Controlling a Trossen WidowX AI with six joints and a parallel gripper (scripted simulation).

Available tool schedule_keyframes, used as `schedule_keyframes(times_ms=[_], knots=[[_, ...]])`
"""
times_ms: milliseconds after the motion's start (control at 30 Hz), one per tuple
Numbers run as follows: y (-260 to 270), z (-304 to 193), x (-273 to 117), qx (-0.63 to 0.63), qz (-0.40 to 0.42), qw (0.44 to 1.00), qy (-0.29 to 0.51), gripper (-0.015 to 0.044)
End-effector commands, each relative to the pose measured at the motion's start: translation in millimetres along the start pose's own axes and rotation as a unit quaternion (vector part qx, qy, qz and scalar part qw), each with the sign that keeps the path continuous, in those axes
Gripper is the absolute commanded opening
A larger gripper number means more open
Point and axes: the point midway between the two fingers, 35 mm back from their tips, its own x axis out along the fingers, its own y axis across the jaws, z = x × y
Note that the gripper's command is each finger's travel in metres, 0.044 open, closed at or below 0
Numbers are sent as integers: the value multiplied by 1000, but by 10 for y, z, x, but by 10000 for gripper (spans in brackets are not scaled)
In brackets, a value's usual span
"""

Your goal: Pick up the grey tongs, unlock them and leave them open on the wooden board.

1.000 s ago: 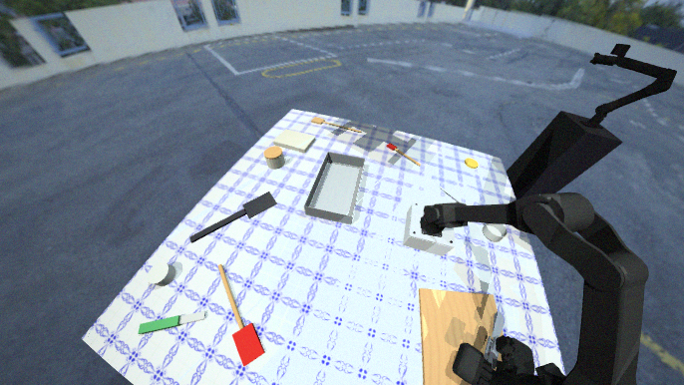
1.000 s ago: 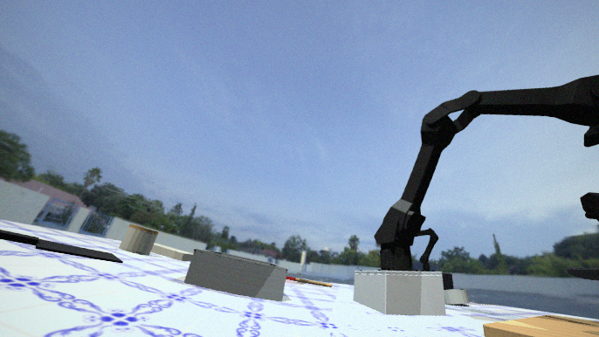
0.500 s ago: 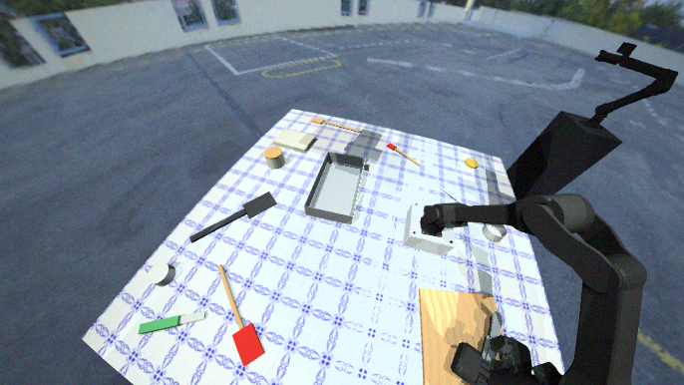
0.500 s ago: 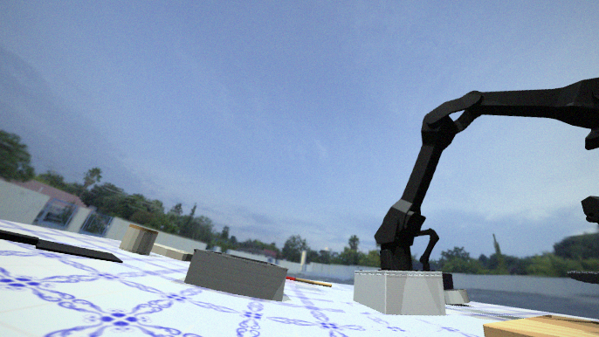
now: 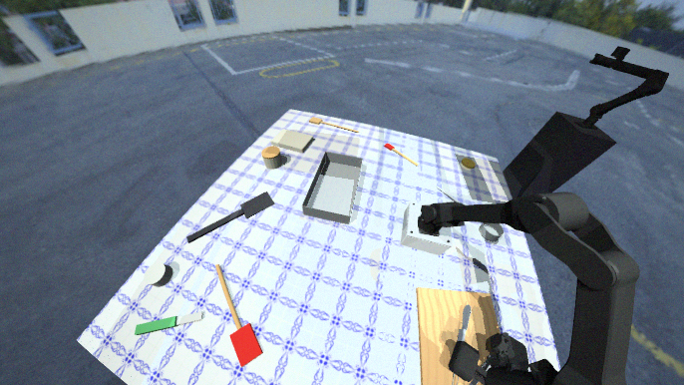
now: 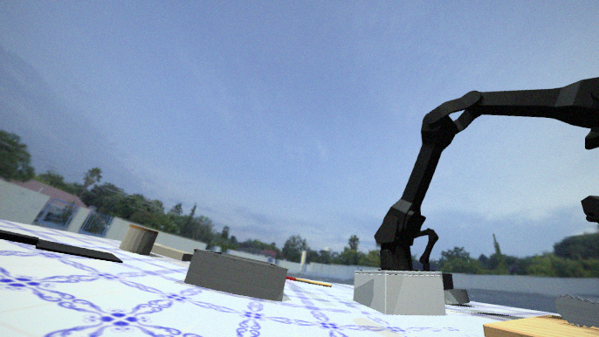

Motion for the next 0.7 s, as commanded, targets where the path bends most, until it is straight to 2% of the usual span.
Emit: schedule_keyframes(times_ms=[0, 367, 567, 667], knots=[[71, -21, -49, 0, 0, 1000, 0, 440], [1479, -23, -817, 0, 6, 1000, 2, 440], [1504, -15, -829, -1, 6, 1000, 2, 440], [1502, -22, -952, 1, 6, 1000, 4, 440]])
